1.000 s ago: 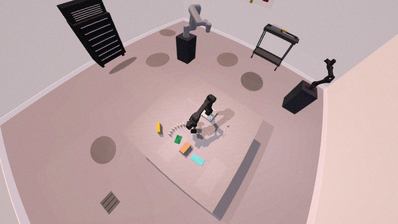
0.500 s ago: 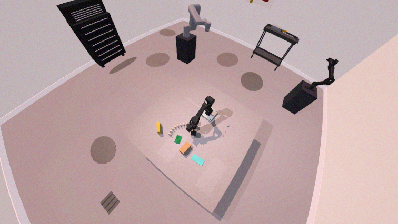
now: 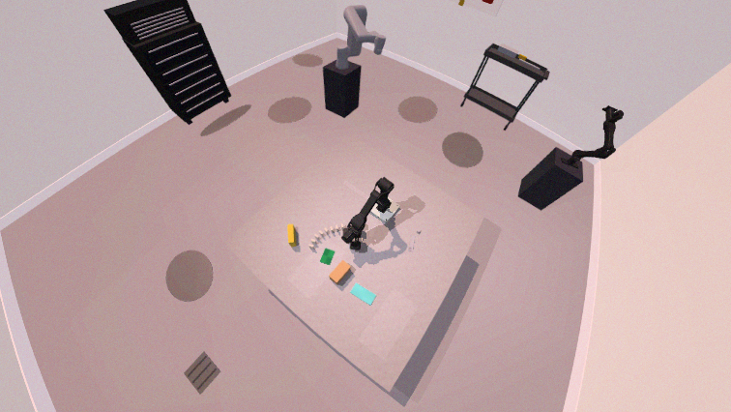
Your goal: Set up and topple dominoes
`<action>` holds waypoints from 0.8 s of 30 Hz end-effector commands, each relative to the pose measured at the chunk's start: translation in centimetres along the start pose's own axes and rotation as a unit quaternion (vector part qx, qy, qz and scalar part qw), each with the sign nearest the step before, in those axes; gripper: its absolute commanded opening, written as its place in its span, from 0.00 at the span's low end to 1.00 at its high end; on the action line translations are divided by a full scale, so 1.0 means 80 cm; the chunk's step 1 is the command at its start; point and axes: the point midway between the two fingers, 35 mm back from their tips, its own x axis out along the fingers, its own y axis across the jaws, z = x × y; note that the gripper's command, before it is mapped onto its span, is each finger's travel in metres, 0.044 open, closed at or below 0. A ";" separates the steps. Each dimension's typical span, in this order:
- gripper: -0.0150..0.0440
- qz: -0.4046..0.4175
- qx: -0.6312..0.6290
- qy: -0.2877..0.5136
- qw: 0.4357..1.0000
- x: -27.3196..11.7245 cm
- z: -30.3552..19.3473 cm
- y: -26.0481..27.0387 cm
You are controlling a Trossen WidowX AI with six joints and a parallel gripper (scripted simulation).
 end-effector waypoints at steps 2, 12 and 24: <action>0.60 0.001 0.002 0.000 1.000 0.000 0.000 0.001; 0.44 0.001 0.002 0.000 1.000 0.000 0.000 0.001; 0.44 0.001 0.002 -0.001 1.000 -0.104 0.005 0.003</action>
